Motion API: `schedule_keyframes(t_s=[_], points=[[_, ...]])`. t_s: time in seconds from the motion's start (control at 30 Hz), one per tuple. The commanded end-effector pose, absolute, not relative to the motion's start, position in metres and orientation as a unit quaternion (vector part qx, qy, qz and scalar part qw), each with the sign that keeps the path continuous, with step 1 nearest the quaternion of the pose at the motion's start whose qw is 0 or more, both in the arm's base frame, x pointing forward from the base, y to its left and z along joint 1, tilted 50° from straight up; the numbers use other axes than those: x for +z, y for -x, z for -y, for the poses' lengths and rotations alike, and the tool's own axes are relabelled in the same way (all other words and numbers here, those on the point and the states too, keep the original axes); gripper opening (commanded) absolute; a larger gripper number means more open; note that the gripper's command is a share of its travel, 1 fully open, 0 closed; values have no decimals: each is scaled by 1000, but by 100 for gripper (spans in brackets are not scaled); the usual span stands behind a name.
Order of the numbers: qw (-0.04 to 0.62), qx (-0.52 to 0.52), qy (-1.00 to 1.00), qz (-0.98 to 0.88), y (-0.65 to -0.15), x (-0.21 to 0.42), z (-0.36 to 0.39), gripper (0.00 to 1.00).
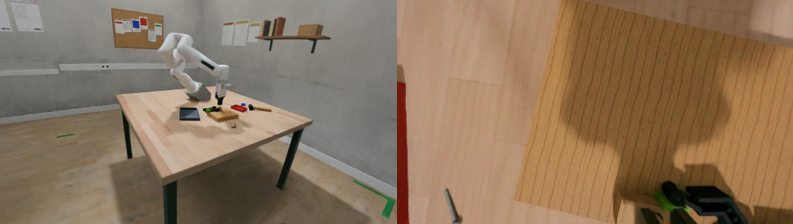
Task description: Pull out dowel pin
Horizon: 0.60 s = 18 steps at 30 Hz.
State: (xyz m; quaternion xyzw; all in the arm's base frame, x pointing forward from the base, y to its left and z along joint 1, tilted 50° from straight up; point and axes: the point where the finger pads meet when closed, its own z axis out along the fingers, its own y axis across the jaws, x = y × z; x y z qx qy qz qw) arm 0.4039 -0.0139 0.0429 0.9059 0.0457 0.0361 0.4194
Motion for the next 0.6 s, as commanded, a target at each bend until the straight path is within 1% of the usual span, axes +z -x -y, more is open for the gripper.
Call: schedule_keyframes(t_s=[0.0, 0.57], points=[[419, 39, -906, -42, -405, 44, 13, 0], [418, 43, -907, -35, -405, 44, 13, 0]])
